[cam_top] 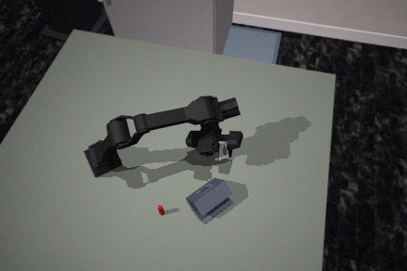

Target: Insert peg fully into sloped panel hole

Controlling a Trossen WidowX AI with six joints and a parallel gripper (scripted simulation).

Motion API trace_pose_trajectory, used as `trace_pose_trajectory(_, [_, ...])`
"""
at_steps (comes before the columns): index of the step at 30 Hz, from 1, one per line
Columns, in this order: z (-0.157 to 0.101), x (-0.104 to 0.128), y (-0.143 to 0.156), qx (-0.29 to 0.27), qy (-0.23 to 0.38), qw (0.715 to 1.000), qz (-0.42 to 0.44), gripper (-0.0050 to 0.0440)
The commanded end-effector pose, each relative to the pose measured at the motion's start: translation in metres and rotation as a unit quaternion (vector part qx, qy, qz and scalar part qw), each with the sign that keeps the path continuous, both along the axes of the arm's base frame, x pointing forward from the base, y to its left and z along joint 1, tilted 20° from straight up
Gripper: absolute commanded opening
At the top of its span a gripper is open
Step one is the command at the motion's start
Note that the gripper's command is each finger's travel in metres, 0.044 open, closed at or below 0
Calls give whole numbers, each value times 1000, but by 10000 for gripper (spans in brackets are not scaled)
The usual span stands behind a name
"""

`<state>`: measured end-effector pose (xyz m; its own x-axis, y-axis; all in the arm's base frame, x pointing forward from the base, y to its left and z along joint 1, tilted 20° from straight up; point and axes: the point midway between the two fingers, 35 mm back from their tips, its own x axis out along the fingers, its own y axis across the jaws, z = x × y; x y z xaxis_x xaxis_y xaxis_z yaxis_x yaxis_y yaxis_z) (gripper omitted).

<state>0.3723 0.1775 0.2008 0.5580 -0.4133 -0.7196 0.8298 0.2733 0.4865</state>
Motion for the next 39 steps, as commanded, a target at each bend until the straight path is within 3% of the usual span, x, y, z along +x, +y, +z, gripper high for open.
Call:
trace_pose_trajectory(1, [12,-1,0,11,-13,1000,0,400])
trace_pose_trajectory(17, [12,-1,0,11,-13,1000,0,400])
trace_pose_trajectory(20, [12,-1,-3,14,-13,1000,-4,440])
trace_pose_trajectory(39, [22,-10,-81,100,-12,987,-122,440])
